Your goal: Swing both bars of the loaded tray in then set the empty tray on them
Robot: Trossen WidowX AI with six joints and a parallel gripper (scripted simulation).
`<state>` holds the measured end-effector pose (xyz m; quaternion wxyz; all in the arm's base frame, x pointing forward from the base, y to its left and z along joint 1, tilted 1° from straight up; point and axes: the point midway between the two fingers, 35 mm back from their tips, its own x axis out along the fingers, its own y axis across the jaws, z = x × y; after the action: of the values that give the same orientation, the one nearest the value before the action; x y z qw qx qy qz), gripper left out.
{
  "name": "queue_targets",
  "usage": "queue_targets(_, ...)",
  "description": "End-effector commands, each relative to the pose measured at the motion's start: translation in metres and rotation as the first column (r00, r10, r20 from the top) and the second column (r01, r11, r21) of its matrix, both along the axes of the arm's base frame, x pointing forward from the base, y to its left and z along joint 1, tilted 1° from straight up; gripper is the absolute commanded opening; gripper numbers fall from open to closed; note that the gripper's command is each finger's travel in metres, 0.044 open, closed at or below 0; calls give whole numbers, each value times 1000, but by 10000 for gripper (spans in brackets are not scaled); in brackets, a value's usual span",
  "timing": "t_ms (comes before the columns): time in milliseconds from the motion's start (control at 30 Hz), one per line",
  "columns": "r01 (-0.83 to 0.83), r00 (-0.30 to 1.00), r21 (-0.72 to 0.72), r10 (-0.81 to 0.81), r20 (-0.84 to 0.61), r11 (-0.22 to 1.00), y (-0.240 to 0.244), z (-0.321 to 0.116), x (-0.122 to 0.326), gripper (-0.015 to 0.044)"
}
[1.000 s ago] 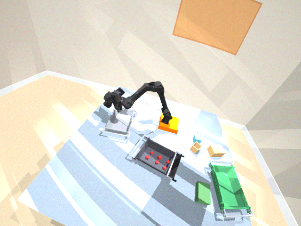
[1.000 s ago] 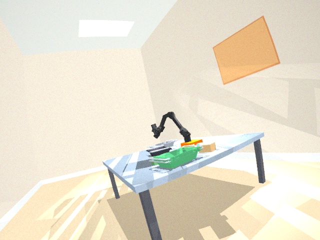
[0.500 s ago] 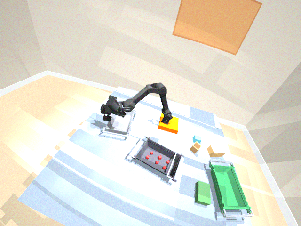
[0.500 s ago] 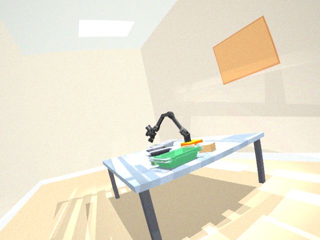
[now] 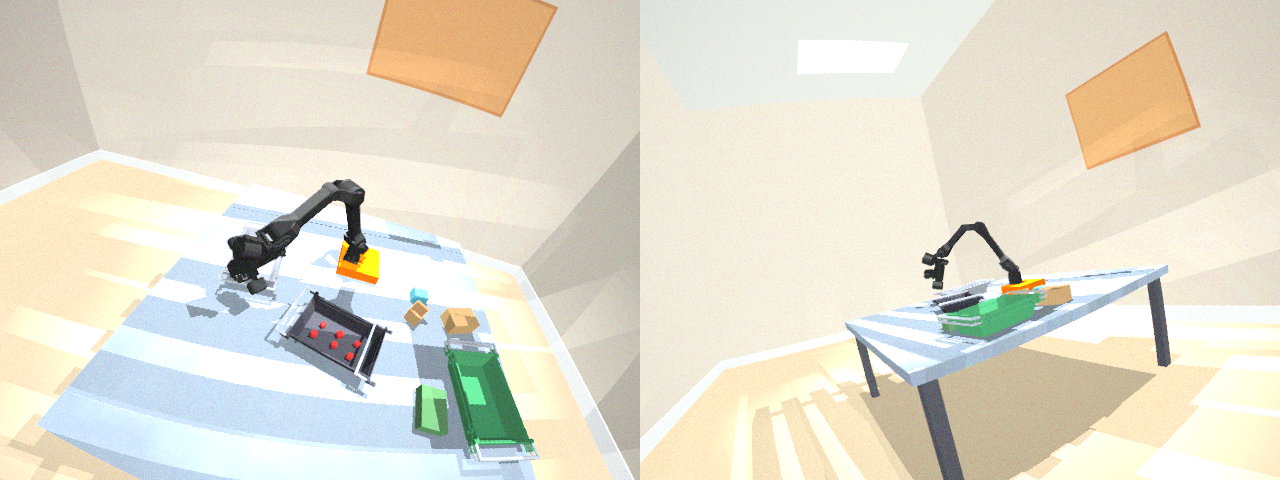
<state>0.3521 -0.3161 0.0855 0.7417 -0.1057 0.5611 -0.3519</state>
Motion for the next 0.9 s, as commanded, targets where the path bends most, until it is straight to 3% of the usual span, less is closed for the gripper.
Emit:
queue_targets(0,-136,989,251,146,-21,958,76,-1,17,84)
queue_targets(367,-188,946,628,311,-90,755,202,9,1,84)
queue_targets(867,-187,945,634,314,-92,750,204,-9,2,84)
